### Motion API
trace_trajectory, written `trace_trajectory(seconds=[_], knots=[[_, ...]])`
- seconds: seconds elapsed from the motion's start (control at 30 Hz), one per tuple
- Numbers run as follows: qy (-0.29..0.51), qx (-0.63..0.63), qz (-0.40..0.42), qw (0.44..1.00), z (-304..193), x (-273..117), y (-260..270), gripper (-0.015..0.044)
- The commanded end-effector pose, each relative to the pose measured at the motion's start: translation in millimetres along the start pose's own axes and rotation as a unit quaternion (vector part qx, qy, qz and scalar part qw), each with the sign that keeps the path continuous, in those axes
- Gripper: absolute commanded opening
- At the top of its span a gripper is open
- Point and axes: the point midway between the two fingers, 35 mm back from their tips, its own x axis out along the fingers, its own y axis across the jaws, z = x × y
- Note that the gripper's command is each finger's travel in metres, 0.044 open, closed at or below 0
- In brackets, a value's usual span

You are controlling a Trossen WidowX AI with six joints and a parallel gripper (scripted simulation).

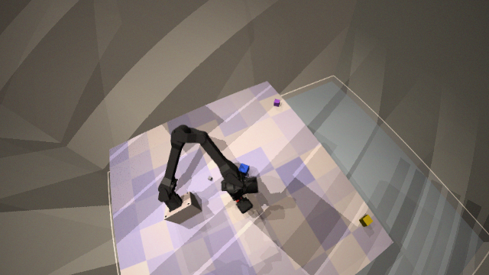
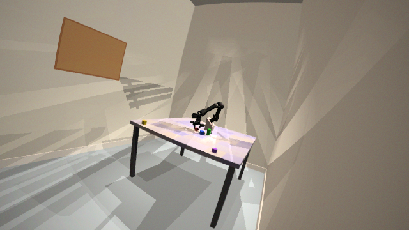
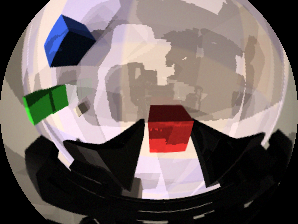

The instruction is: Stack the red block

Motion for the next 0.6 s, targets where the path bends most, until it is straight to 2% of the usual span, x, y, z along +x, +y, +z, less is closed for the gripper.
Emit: trace_trajectory(seconds=[0.0,0.23,0.4,0.57], knots=[[-0.001,0.002,0.002,1.0,0.0,0.1,0.6,0.0177],[-0.001,0.002,0.002,1.0,0.0,0.1,0.6,0.0131],[-0.001,0.002,0.002,1.0,0.4,-12.7,0.0,0.0],[-0.001,0.002,0.001,1.0,0.3,-39.9,-0.6,0.0]])
